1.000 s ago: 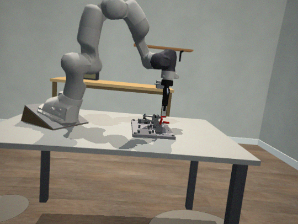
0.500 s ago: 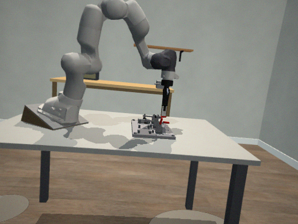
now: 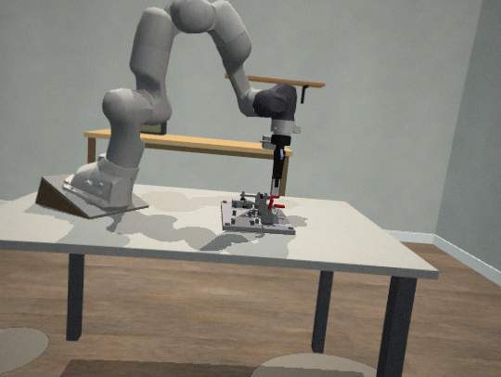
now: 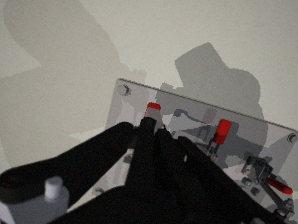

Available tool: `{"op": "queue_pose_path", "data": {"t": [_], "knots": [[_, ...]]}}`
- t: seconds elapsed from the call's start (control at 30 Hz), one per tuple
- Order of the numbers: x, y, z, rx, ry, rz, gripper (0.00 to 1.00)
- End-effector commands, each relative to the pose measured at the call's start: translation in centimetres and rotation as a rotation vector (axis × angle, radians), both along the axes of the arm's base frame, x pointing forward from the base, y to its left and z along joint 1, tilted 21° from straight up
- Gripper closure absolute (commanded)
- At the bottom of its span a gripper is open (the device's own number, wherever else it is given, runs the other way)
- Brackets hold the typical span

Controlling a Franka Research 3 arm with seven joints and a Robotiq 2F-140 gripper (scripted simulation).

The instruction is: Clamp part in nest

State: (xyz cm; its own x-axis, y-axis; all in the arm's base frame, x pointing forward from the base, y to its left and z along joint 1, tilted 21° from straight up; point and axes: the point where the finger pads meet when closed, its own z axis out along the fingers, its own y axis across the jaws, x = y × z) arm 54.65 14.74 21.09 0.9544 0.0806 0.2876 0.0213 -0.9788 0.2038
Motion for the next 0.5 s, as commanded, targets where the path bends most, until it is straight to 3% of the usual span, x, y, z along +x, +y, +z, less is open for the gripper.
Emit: {"op": "queue_pose_path", "data": {"t": [0.0,0.47], "knots": [[0.02,-0.04,-0.07,0.0,-0.002,-0.003,1.0],[0.08,-0.07,-0.26,0.0,-0.002,-0.003,1.0]]}}
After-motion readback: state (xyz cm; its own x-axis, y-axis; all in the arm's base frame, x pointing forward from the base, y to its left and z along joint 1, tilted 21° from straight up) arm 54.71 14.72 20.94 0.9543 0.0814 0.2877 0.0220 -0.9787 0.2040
